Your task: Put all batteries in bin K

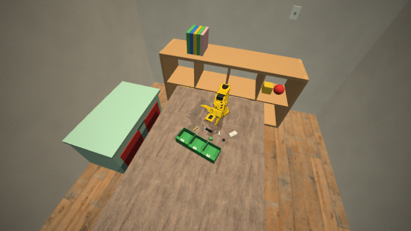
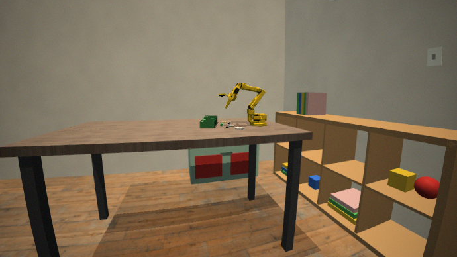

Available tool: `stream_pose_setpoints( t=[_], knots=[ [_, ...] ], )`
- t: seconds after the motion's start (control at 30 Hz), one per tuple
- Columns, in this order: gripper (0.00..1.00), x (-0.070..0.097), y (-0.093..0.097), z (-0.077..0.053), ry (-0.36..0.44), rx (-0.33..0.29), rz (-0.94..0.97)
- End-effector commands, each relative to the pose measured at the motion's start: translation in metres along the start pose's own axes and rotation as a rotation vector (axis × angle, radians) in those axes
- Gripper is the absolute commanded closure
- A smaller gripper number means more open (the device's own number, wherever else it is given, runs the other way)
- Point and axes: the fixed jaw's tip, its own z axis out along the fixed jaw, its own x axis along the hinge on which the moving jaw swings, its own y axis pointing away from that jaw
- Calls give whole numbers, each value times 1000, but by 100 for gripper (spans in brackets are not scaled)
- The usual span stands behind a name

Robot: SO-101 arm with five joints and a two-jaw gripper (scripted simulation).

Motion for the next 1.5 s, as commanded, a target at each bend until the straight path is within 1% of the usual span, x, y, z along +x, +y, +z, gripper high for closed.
stream_pose_setpoints(
  t=[0.0, 0.07, 0.17, 0.27, 0.43, 1.2, 1.23, 1.47],
  knots=[
    [0, 9, 2, -9, 119, 16, -161],
    [0, 9, 2, -9, 119, 16, -161],
    [0, 18, 0, -12, 196, 22, -249],
    [0, 24, -1, -15, 252, 23, -313],
    [0, 29, -2, -18, 297, 22, -365],
    [0, 30, -2, -18, 303, 22, -371],
    [0, 25, 1, -21, 272, 13, -388],
    [0, 25, 1, -21, 272, 13, -388]
  ],
)
